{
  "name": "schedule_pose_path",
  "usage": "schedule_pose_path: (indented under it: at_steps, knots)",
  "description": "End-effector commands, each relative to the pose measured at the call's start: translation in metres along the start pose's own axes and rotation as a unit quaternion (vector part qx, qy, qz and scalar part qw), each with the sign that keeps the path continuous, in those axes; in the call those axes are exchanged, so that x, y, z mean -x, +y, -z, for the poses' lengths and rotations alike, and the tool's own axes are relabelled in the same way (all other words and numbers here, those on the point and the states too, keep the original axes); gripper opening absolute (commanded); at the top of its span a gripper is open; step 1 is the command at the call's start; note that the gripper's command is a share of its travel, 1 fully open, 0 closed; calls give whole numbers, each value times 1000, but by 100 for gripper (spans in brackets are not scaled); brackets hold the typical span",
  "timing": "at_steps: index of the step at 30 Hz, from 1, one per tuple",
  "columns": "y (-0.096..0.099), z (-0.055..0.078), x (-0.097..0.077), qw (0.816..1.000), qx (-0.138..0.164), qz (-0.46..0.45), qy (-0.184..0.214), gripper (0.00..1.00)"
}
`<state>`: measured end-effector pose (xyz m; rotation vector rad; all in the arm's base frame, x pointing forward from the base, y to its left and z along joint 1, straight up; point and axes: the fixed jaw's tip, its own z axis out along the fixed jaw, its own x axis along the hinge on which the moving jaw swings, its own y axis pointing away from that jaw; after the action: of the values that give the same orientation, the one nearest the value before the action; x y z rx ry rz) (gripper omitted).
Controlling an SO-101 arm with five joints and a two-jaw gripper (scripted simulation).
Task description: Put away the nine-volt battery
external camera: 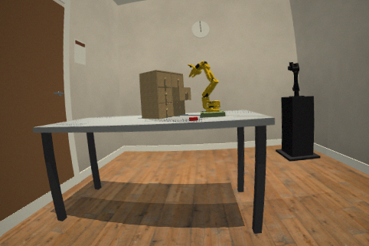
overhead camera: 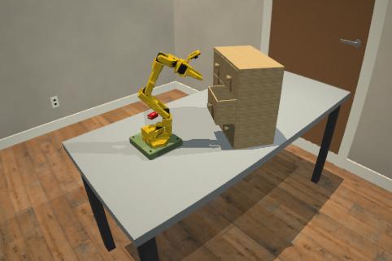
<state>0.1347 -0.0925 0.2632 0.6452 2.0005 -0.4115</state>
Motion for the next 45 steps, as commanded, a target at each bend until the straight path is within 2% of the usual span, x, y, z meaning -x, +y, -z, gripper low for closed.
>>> schedule_pose_path:
  at_steps: [1, 14, 29, 31, 45]
  knots:
    - [-2, -1, -2, 1000, -5, -7, 8, 21]
    - [-2, -1, -2, 1000, -5, -7, 8, 21]
    - [-1, -42, -67, 990, -1, -1, 142, 21]
    - [-1, -42, -67, 990, -1, -1, 142, 21]
    - [2, -66, -145, 964, 4, 4, 265, 21]
